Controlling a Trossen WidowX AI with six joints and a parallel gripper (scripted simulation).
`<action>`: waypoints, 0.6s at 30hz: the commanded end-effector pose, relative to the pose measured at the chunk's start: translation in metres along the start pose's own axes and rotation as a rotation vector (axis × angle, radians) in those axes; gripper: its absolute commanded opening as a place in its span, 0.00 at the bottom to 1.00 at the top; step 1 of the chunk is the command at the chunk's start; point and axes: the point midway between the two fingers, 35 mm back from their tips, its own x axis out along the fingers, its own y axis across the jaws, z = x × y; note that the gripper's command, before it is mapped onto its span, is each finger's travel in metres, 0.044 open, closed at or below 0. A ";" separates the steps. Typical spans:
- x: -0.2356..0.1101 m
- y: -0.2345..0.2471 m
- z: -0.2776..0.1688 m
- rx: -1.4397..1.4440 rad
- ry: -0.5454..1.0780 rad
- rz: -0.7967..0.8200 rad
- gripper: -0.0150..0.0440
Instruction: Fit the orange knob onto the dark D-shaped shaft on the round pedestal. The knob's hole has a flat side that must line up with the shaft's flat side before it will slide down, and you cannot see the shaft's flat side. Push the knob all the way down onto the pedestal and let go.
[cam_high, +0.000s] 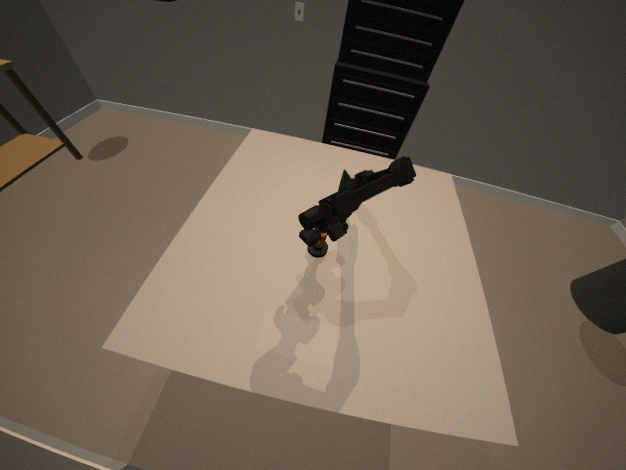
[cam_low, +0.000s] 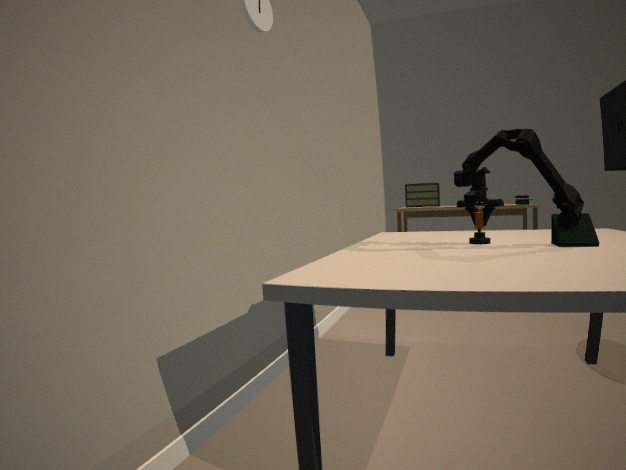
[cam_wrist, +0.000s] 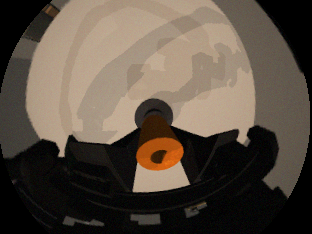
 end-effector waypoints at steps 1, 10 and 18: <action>-0.003 -0.001 0.001 -0.004 -0.003 -0.002 0.25; -0.005 -0.003 0.001 -0.203 -0.002 -0.003 0.25; -0.004 -0.008 0.000 -0.214 -0.002 -0.003 0.25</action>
